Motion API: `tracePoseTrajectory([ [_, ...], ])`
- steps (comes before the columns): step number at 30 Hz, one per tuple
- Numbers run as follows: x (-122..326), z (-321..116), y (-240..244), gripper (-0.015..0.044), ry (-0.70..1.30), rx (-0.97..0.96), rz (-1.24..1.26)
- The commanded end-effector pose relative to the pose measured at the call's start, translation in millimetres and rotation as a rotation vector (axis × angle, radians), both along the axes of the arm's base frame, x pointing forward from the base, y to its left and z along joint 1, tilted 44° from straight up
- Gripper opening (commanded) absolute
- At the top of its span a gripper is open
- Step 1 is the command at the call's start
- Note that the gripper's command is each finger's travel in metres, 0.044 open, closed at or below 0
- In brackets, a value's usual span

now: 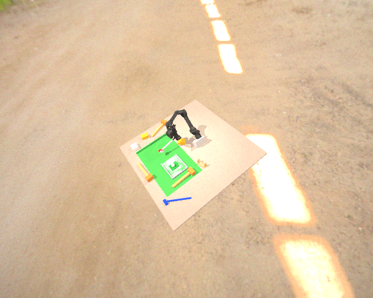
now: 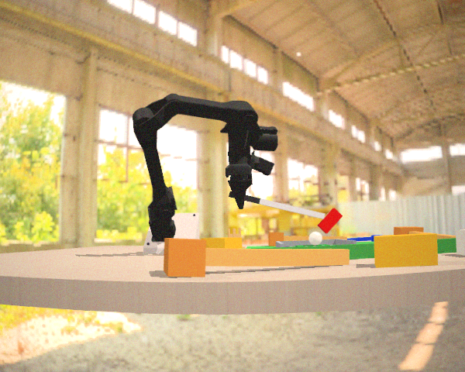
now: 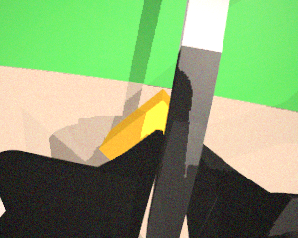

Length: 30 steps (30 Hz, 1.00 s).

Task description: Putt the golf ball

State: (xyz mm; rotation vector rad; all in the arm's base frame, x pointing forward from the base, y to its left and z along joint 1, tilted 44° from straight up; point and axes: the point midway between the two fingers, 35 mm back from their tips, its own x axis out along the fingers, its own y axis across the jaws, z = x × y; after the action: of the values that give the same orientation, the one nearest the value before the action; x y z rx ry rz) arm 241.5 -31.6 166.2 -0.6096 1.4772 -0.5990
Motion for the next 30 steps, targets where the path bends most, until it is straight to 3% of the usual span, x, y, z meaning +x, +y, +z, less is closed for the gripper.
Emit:
tracePoseTrajectory([
  [1,-0.3,10.9,11.5,0.0000,-0.003,0.000,0.000],
  [30,-0.1,5.7,5.7,0.0000,-0.002,0.000,0.002],
])
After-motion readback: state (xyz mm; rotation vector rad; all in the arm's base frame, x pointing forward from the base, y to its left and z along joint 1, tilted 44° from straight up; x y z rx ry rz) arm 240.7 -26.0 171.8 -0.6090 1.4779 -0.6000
